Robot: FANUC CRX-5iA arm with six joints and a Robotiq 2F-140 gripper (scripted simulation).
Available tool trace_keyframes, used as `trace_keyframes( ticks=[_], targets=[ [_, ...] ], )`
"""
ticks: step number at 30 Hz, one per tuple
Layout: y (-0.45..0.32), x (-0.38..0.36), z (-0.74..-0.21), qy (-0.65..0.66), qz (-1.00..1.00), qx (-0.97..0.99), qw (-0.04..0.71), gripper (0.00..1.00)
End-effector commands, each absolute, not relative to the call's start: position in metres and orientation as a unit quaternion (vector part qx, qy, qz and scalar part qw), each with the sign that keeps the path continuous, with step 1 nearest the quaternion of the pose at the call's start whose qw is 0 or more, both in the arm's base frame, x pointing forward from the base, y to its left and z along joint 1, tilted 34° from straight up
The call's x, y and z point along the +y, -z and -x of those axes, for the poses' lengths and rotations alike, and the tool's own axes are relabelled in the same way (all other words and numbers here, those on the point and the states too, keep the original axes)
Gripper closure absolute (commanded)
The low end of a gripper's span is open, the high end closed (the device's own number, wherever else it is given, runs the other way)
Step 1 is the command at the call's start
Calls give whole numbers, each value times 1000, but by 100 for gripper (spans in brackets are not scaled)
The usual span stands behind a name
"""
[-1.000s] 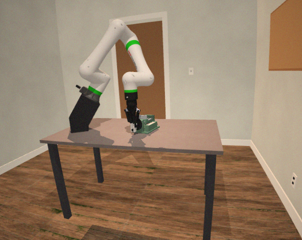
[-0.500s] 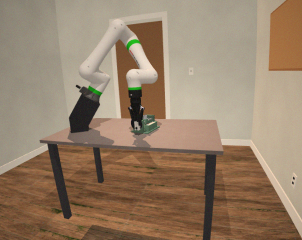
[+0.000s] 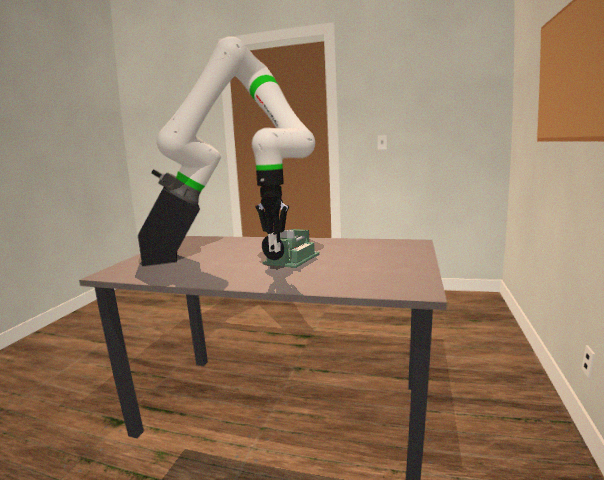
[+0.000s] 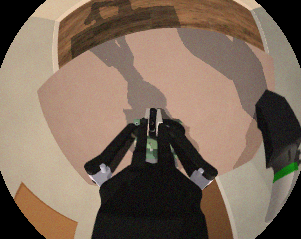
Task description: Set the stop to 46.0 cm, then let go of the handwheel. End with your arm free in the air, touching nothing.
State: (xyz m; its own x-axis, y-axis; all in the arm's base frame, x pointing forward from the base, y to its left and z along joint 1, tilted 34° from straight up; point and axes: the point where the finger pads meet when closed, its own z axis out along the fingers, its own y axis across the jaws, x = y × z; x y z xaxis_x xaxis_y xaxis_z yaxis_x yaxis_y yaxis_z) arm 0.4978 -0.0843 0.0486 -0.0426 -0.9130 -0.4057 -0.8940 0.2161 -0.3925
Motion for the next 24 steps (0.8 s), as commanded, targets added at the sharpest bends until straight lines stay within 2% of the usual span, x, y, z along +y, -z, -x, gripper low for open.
trace_keyframes(
  ticks=[1, 24],
  targets=[
    [-52, -86, -493, 16, 626, 722, 295, 96],
    [-47, -82, -453, 16, 626, 722, 295, 96]
  ],
)
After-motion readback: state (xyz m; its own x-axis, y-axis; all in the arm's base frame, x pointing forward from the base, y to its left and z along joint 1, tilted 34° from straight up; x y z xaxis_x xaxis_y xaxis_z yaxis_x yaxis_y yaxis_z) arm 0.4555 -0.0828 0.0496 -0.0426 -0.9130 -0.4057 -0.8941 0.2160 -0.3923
